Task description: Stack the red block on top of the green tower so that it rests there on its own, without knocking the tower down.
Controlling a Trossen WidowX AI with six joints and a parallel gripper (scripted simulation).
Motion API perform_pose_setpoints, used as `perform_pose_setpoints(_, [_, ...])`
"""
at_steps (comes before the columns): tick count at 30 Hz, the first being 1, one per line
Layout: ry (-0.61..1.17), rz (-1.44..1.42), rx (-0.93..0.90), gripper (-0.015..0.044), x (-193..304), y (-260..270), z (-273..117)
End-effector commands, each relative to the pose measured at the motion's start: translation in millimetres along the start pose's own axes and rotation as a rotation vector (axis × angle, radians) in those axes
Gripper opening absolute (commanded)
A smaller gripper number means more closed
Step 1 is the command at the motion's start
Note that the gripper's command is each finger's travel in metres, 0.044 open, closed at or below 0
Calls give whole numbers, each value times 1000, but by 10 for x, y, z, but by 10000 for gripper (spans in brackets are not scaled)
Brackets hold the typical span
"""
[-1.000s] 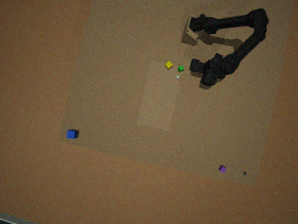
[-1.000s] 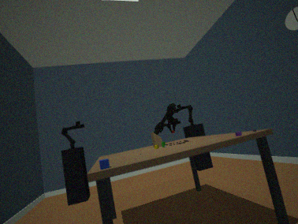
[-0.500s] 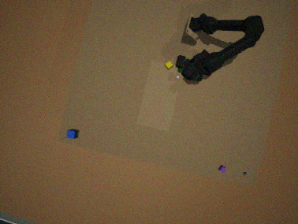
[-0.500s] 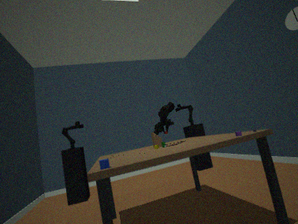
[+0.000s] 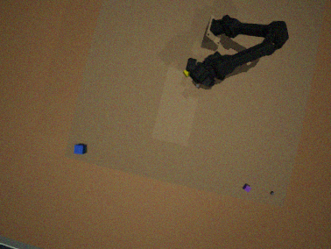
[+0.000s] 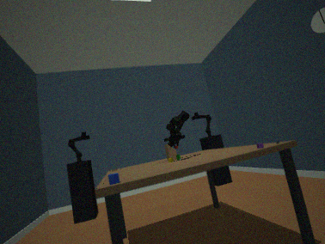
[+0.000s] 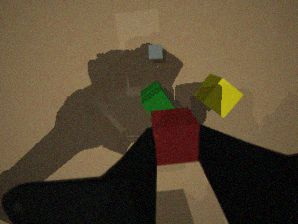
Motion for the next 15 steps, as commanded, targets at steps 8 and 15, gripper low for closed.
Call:
perform_pose_setpoints(8, [11, 7, -16, 0, 30, 17, 308])
perform_pose_setpoints(15, [11, 7, -18, 0, 35, 25, 560])
Point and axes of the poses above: the point midway between the two fingers, 35 mm back from their tips, its own z axis out along the fingers, its own y axis across the jaws, x = y × z, the point moved 10 cm from there along -z, back along the fingers, and after that the axes turned 14 degrees about -z, right-handed, at the moved point
